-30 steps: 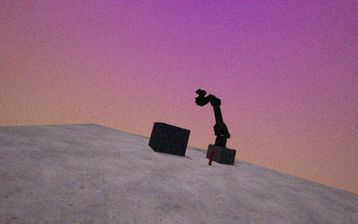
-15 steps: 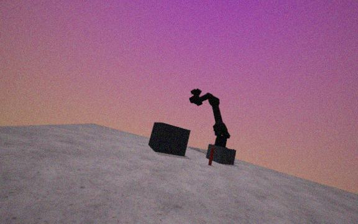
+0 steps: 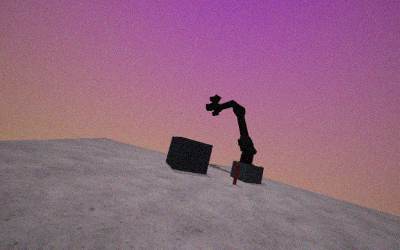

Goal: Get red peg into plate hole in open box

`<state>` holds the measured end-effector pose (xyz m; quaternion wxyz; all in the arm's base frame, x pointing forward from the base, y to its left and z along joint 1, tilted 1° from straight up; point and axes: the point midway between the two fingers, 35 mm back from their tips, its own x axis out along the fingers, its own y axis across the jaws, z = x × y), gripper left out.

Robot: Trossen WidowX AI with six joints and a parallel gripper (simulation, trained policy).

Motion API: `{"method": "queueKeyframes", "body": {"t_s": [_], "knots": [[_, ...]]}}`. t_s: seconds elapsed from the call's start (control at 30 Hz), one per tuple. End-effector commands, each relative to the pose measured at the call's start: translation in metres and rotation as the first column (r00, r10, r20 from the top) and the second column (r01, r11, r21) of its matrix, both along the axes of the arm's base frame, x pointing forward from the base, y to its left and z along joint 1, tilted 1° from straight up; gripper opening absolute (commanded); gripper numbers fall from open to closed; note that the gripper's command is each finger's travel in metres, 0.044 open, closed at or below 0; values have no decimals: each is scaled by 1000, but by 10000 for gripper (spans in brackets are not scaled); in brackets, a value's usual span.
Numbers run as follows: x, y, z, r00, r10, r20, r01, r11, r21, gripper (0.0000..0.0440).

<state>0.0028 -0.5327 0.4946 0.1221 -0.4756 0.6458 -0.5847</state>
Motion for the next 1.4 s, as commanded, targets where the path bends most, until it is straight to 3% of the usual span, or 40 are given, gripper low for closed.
{"method": "queueKeyframes", "body": {"t_s": [0.0,0.37,0.7,1.03,1.37], "knots": [[19,2,-7,996,61,68,-61,998,2,440],[69,16,-11,943,228,244,-223,974,-49,440],[115,36,-14,837,371,402,-354,928,-119,440],[159,62,-17,675,493,549,-462,862,-206,440],[201,95,-20,459,577,675,-540,785,-304,440]]}}
